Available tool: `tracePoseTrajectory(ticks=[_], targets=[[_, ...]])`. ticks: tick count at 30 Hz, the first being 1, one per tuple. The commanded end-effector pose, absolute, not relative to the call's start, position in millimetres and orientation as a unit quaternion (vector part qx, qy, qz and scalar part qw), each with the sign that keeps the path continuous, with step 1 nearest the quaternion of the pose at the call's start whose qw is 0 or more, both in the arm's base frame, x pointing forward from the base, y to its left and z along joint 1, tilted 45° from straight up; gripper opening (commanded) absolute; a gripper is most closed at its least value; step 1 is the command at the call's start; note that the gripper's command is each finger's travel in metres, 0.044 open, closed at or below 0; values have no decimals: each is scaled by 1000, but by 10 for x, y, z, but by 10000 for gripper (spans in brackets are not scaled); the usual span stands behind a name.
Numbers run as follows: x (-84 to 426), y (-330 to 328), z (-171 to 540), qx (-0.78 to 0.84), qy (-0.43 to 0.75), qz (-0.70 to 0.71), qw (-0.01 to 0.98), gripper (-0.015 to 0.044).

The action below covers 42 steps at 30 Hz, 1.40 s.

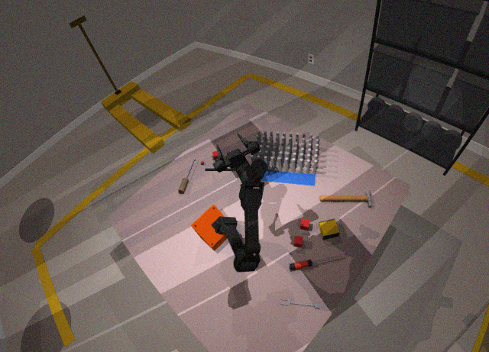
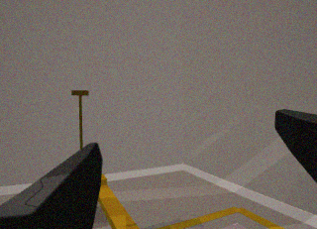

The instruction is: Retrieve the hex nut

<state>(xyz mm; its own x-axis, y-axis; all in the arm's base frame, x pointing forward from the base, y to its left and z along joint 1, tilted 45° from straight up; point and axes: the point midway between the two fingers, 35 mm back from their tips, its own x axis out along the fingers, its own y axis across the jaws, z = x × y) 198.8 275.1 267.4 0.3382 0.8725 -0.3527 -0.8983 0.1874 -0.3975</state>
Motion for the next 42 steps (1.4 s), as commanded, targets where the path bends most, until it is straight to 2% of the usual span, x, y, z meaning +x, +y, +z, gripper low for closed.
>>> tracePoseTrajectory(ticks=[1, 12, 21, 42], targets=[[2567, 2542, 2297, -260, 89, 493, 826, 440], [3726, 1434, 1492, -218, 183, 229, 931, 440], [4031, 212, 884, -169, 233, 3, 958, 440], [4031, 188, 873, -168, 233, -1, 958, 440]])
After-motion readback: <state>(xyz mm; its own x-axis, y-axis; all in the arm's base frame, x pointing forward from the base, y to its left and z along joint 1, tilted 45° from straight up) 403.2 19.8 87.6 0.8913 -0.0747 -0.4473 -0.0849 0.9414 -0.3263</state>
